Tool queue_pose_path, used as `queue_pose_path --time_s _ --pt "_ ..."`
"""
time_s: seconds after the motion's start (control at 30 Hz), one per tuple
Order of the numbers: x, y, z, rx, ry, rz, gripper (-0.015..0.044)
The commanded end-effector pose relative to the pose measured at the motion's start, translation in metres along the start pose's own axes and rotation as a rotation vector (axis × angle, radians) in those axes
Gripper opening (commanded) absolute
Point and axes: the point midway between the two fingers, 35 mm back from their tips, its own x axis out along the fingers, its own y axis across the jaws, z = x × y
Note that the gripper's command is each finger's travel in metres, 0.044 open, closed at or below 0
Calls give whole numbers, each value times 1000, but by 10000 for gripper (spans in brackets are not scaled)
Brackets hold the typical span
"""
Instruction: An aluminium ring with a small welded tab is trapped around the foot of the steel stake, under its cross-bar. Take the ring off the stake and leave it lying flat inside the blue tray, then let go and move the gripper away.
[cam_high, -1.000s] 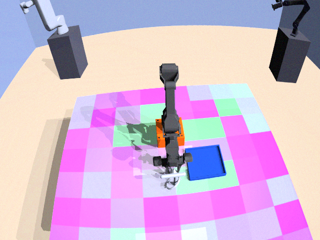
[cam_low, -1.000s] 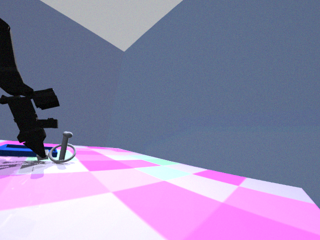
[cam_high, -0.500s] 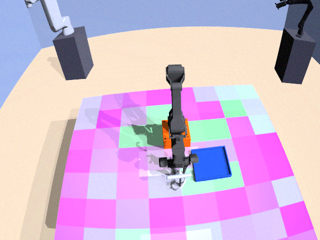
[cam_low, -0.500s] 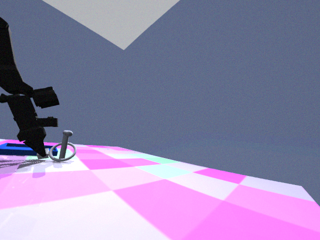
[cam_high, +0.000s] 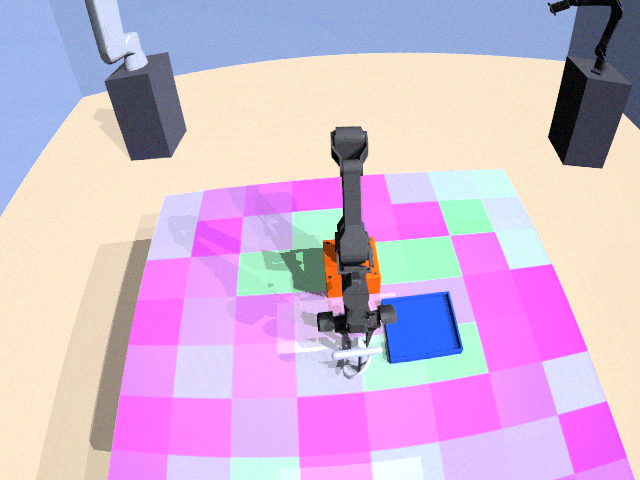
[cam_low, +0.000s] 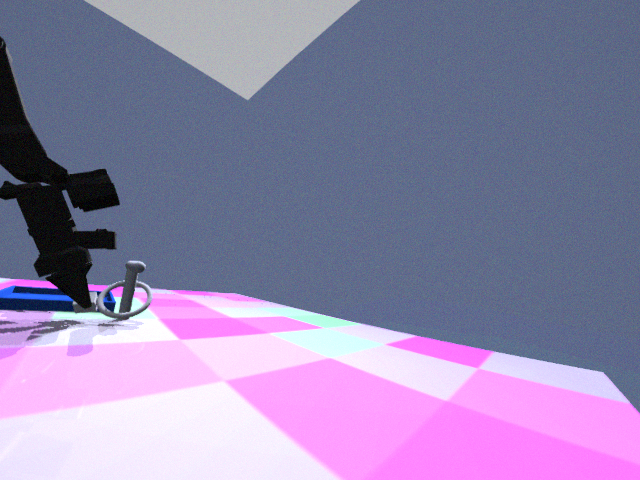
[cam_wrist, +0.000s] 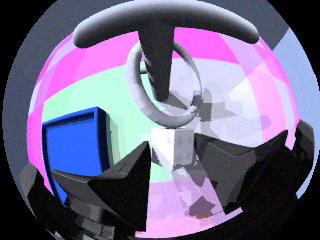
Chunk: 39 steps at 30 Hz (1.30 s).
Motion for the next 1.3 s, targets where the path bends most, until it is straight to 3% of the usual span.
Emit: queue_pose_path --time_s 0.0,0.23,1.27 --pt "-7 0 7 4 -11 -2 0" --pt "-10 0 9 5 -3 -3 0" --pt "-28 14 30 -24 325 -69 0"
